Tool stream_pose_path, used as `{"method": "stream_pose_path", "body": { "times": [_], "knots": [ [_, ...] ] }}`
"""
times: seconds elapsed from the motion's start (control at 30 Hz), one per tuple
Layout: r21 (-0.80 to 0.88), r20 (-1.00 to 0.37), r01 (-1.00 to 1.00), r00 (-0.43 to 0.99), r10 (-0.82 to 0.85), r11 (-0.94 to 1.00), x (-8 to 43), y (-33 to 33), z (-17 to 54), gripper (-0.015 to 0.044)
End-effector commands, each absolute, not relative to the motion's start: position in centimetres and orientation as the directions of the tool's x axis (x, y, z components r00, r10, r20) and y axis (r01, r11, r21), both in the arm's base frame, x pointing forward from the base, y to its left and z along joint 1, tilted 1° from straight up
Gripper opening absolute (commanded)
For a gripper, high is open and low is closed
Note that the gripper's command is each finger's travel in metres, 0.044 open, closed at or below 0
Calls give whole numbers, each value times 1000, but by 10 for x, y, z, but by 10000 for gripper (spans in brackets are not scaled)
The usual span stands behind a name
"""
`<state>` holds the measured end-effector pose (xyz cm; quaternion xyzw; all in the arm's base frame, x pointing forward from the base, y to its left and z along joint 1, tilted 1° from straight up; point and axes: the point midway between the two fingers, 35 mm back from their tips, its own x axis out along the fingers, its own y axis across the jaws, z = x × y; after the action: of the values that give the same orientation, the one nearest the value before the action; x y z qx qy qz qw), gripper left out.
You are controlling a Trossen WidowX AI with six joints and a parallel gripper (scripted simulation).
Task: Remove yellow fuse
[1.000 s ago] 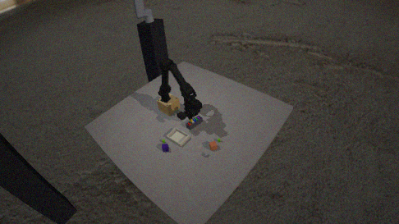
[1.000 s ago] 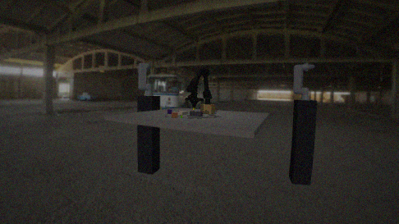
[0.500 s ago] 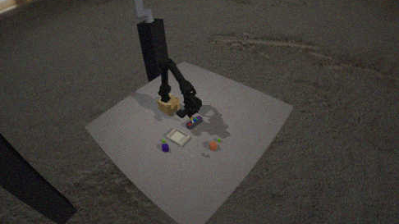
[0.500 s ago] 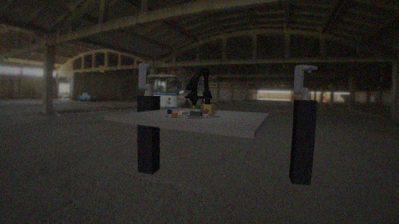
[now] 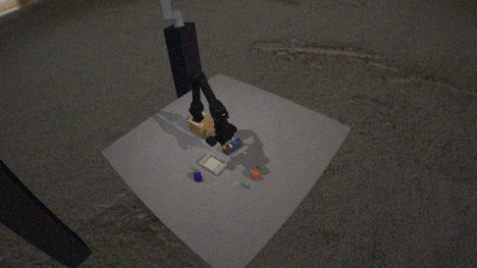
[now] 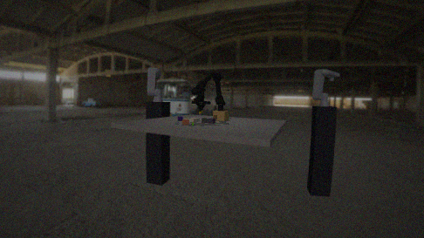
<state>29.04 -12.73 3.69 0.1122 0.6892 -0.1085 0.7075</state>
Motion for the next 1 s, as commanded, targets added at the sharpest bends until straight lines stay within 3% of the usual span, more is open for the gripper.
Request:
{"method": "stream_pose_path", "body": {
  "times": [0.0,0.43,0.97],
  "knots": [
    [8,-1000,305,16,3,952,288,-150,34,0],
    [2,-1000,305,14,-2,952,268,-222,33,0],
    [2,-1000,305,14,-2,952,268,-223,15,0]
  ]
}}
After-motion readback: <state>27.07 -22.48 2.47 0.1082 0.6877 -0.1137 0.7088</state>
